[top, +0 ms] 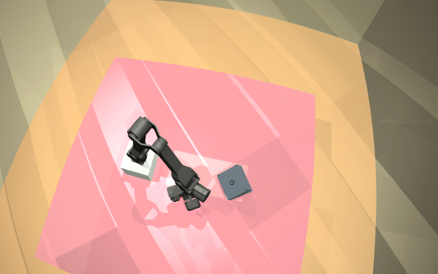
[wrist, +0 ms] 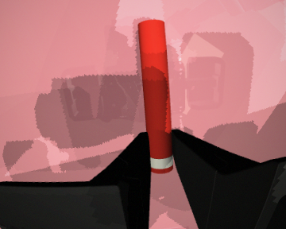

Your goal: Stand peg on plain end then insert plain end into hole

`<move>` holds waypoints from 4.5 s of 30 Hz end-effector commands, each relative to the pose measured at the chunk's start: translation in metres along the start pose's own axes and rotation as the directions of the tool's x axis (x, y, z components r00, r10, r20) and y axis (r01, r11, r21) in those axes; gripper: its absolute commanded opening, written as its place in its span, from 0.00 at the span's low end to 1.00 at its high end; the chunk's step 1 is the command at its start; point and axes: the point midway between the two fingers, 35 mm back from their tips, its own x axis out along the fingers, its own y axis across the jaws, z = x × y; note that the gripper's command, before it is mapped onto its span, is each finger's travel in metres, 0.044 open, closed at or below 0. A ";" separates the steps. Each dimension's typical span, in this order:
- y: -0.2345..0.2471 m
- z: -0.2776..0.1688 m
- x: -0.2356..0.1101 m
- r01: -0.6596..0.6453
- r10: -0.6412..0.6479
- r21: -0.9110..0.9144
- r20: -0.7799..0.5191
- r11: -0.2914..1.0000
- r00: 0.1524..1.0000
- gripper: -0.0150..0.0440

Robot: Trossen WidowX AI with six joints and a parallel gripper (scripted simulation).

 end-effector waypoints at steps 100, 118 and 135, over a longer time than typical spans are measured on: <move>-0.001 0.062 -0.029 -0.002 -0.006 -0.009 -0.769 1.000 0.639 0.34; -0.001 0.074 -0.028 -0.002 -0.007 -0.010 -0.859 1.000 0.512 0.34; -0.001 0.086 -0.026 -0.002 -0.008 -0.010 -0.924 1.000 0.381 0.34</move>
